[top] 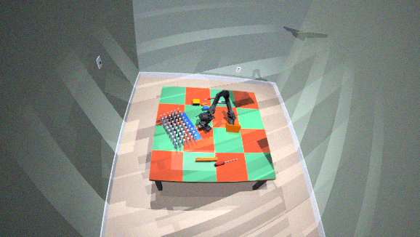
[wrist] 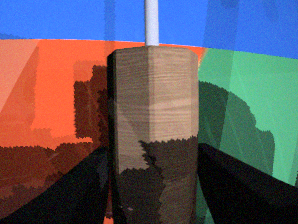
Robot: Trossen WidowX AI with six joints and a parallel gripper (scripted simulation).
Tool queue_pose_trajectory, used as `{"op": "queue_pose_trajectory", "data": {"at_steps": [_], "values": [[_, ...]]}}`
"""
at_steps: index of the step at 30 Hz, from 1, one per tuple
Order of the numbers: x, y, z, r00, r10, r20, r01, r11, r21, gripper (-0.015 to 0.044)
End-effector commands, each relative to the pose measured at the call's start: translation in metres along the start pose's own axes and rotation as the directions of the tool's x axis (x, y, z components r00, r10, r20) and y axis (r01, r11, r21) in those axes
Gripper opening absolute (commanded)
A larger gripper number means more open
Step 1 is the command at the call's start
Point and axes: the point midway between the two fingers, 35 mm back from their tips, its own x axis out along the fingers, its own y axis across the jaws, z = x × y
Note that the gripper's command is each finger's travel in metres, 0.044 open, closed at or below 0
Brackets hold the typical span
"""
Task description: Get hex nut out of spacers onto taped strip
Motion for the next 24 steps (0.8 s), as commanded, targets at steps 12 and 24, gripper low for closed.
{"op": "queue_pose_trajectory", "data": {"at_steps": [12, 24], "values": [[0.002, -0.002, 0.011, 1.000, -0.006, 0.003, 0.006, 1.000, 0.009, 0.0000], [0.004, -0.002, 0.018, 1.000, -0.006, 0.004, 0.006, 1.000, 0.009, 0.0000]]}}
